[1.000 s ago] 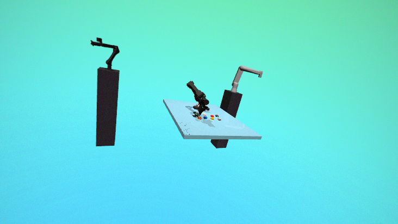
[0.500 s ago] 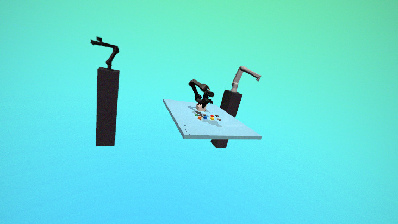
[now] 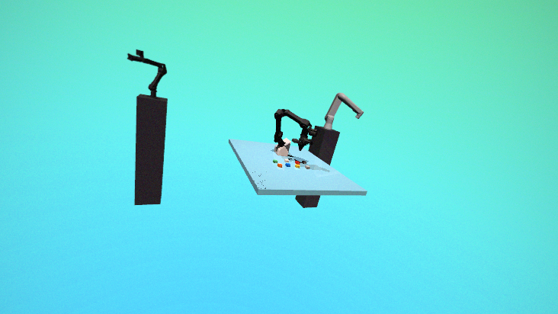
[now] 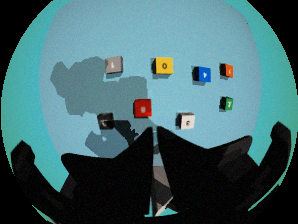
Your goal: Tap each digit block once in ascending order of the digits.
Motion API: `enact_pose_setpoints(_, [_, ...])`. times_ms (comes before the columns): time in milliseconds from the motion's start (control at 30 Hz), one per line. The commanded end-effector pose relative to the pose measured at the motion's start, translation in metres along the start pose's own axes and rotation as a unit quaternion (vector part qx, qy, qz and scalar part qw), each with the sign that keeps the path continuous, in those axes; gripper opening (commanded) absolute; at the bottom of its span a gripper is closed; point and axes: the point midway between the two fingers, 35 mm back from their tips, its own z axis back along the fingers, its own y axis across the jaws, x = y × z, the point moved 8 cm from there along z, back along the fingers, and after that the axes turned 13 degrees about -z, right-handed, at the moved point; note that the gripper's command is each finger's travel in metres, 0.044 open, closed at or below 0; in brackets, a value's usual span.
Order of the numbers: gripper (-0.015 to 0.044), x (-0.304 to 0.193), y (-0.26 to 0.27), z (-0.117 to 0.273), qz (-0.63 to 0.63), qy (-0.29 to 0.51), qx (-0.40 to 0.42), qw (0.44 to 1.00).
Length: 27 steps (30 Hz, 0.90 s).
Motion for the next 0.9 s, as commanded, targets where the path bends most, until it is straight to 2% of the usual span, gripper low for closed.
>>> enact_pose_setpoints(0, [0.002,-0.005,0.003,-0.004,-0.013,0.002,0.0,1.0])
enact_pose_setpoints(200, [0.002,-0.005,0.003,-0.08,-0.013,0.002,-0.001,1.0])
enact_pose_setpoints(867, [0.002,-0.005,0.002,-0.106,-0.013,0.002,-0.002,1.0])
